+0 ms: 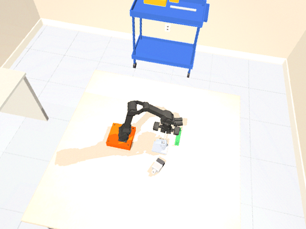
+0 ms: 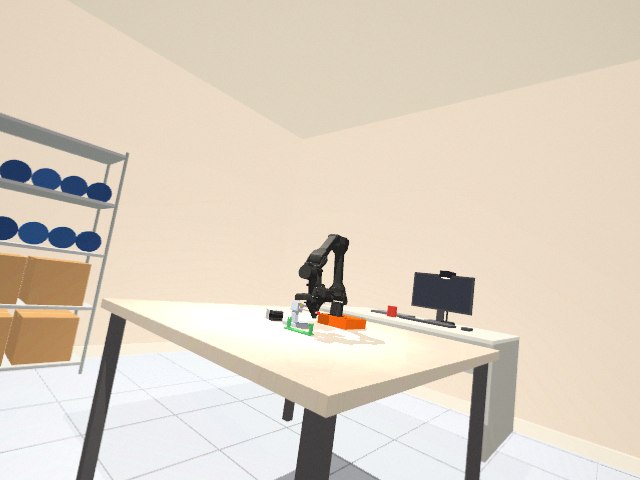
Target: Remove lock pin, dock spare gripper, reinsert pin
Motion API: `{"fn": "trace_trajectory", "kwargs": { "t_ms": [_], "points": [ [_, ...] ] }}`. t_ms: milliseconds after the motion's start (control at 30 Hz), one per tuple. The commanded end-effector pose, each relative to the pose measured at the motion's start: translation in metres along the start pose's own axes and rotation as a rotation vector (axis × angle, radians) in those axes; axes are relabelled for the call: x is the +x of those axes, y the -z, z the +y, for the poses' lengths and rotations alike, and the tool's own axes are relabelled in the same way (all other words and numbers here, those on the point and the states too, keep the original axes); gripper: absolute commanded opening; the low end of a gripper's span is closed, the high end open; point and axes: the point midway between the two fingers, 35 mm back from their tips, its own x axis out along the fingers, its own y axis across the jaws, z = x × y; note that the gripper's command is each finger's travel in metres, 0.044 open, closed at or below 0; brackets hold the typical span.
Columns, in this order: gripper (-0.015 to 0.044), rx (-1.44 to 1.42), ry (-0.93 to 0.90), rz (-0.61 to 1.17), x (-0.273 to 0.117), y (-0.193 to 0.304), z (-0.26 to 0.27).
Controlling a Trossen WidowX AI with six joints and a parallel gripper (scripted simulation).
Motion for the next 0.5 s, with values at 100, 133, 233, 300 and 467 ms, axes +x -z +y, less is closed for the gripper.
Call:
{"fn": "trace_trajectory", "kwargs": {
  "t_ms": [100,133,233,300,467],
  "points": [
    [0.0000,-0.002,0.000,-0.019,-0.002,-0.007,-0.002],
    [0.0000,-0.002,0.000,-0.019,-0.003,-0.007,-0.002],
    [0.0000,-0.003,-0.001,-0.020,-0.004,-0.010,-0.002],
    [0.0000,-0.003,-0.002,-0.020,-0.004,-0.011,-0.003],
    [0.0000,-0.003,-0.004,-0.020,-0.004,-0.014,-0.002]
  ]
}}
